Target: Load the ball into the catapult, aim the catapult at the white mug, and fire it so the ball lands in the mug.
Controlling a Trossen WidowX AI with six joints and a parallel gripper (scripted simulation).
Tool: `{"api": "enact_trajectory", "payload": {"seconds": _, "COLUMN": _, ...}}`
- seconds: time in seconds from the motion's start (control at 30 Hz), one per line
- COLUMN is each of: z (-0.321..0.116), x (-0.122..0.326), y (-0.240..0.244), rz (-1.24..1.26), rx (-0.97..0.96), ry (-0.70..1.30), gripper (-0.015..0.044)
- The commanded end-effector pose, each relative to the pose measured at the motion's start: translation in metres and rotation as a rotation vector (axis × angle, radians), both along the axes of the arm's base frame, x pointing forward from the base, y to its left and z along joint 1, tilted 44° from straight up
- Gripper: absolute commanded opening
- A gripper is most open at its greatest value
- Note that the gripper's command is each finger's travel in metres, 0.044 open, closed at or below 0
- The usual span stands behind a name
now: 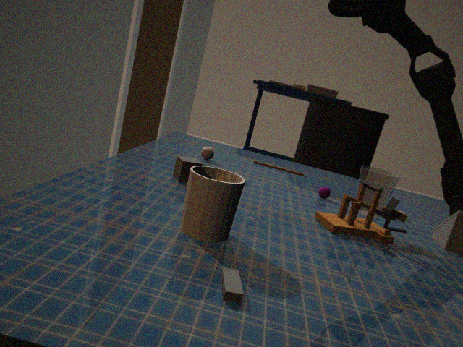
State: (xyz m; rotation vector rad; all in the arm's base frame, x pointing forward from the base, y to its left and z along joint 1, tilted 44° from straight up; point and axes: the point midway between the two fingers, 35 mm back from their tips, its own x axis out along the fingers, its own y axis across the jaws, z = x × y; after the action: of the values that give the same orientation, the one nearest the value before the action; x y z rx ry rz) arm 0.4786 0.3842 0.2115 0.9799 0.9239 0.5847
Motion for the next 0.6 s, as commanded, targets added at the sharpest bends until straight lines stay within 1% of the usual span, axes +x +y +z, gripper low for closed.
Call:
{"api": "enact_trajectory", "payload": {"seconds": 0.0, "z": -0.028, "x": -0.001, "y": -0.009, "rz": -0.027, "rx": -0.091, "ry": 0.038, "gripper": 0.0440}}
{"api": "enact_trajectory", "payload": {"seconds": 0.57, "z": -0.128, "x": -0.026, "y": -0.070, "rz": -0.097, "rx": -0.546, "ry": 0.201, "gripper": 0.0440}}
